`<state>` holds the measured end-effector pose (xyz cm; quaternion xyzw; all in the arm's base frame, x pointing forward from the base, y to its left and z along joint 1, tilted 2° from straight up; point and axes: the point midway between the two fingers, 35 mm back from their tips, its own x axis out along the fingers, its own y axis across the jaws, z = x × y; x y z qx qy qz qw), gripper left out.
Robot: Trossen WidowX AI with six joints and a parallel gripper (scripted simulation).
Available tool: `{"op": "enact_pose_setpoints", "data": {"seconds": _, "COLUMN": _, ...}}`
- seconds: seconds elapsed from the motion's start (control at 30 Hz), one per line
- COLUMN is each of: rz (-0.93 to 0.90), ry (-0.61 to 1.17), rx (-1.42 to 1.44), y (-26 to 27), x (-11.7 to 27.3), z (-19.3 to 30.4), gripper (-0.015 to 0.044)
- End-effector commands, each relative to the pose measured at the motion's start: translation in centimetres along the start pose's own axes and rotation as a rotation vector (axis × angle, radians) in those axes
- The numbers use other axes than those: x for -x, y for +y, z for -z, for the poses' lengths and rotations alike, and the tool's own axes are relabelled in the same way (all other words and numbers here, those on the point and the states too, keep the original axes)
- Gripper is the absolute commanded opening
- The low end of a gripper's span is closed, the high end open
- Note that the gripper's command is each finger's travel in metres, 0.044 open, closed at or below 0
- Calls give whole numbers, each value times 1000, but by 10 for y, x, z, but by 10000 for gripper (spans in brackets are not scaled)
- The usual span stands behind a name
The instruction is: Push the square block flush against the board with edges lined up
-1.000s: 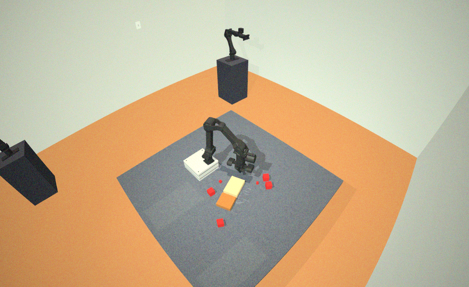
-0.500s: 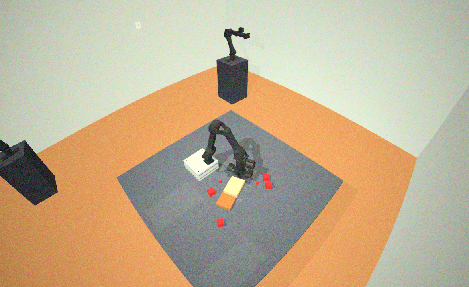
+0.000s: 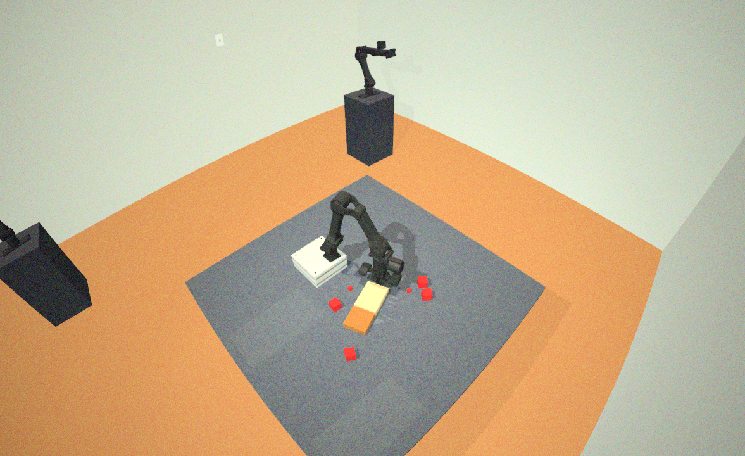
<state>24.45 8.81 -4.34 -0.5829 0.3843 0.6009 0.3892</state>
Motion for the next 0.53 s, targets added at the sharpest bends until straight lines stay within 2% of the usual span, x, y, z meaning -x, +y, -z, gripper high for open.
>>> {"op": "enact_pose_setpoints", "data": {"seconds": 0.0, "rz": -3, "ry": 15, "rx": -7, "y": 0, "x": -1, "z": 11, "gripper": 0}}
{"op": "enact_pose_setpoints", "data": {"seconds": 0.5, "rz": -3, "ry": 15, "rx": -7, "y": -1, "x": -1, "z": 7, "gripper": 0}}
